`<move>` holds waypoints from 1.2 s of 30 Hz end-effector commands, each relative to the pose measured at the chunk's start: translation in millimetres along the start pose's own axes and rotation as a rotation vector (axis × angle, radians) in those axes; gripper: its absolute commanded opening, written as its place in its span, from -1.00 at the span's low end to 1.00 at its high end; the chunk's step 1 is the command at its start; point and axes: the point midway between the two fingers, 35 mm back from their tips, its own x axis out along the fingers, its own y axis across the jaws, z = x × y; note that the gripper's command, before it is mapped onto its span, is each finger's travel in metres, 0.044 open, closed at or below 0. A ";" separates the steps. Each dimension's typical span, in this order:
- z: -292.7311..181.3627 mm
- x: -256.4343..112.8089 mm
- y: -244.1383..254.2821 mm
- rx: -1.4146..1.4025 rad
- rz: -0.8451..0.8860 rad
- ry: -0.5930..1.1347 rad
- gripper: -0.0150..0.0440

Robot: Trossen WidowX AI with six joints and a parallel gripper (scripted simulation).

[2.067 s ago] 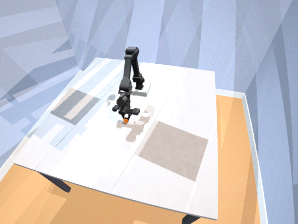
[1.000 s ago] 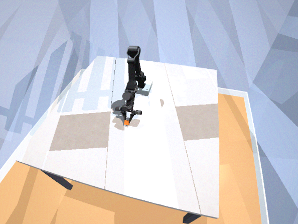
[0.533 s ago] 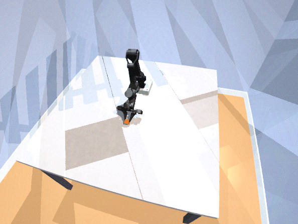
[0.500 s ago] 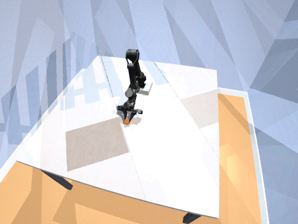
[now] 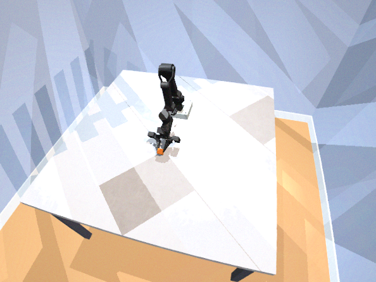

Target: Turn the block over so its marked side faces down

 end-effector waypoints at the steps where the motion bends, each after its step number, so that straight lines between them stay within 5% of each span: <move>1: -1.8 -1.3 0.5 -0.006 0.004 0.003 -0.49; 4: -1.8 -1.3 0.5 -0.006 0.004 0.003 -0.49; 21: -1.8 -1.3 0.5 -0.006 0.004 0.003 1.00; 36: -1.8 -1.3 0.5 -0.006 0.004 0.003 1.00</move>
